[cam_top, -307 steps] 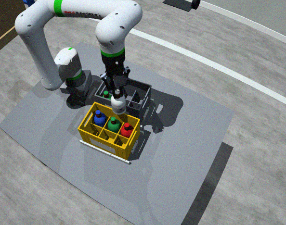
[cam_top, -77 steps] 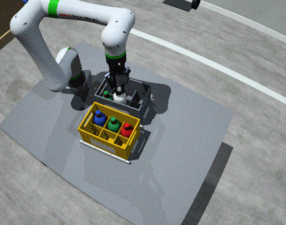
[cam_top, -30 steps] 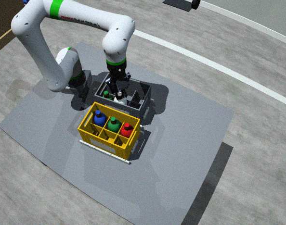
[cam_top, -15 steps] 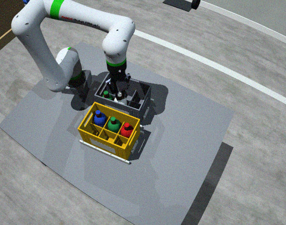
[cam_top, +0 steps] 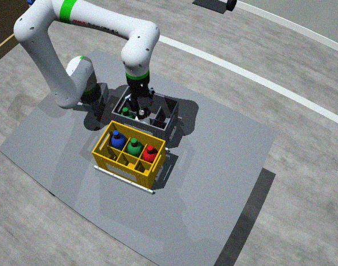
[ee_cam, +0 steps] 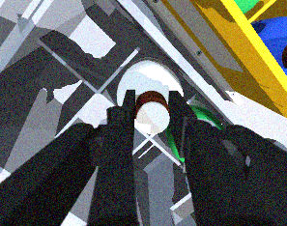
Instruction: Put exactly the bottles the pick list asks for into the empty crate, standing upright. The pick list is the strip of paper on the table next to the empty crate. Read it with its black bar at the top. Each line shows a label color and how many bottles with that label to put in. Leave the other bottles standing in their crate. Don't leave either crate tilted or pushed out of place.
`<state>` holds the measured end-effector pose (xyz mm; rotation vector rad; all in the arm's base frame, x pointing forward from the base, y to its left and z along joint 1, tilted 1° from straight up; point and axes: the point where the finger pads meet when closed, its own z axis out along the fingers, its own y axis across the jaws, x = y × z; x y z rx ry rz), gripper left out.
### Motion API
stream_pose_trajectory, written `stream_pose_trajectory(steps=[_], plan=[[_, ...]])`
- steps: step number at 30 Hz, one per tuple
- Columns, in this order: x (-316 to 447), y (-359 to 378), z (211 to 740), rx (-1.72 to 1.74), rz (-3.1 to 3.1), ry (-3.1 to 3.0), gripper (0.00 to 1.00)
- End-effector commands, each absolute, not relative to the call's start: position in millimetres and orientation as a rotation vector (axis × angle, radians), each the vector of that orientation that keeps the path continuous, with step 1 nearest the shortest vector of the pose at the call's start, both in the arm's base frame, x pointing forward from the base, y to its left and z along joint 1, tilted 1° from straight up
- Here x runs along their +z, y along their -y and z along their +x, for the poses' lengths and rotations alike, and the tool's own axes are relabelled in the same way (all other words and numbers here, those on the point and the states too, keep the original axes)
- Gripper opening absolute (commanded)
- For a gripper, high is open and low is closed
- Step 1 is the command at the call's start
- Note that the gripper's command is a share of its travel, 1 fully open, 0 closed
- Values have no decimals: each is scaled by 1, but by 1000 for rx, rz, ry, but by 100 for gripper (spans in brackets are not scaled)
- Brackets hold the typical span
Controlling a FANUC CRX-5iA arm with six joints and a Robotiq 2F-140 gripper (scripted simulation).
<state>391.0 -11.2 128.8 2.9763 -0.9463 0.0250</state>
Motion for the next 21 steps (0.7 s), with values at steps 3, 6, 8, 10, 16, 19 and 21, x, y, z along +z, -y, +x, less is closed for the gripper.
stream_pose_trajectory(steps=[3,6,8,10,16,19,21], plan=[[127,11,392,28,2977,946,10],[125,11,392,28,2977,946,10],[124,11,392,28,2977,946,10],[124,11,392,28,2977,946,10],[121,11,392,28,2977,946,10],[120,11,392,28,2977,946,10],[119,11,392,28,2977,946,10]])
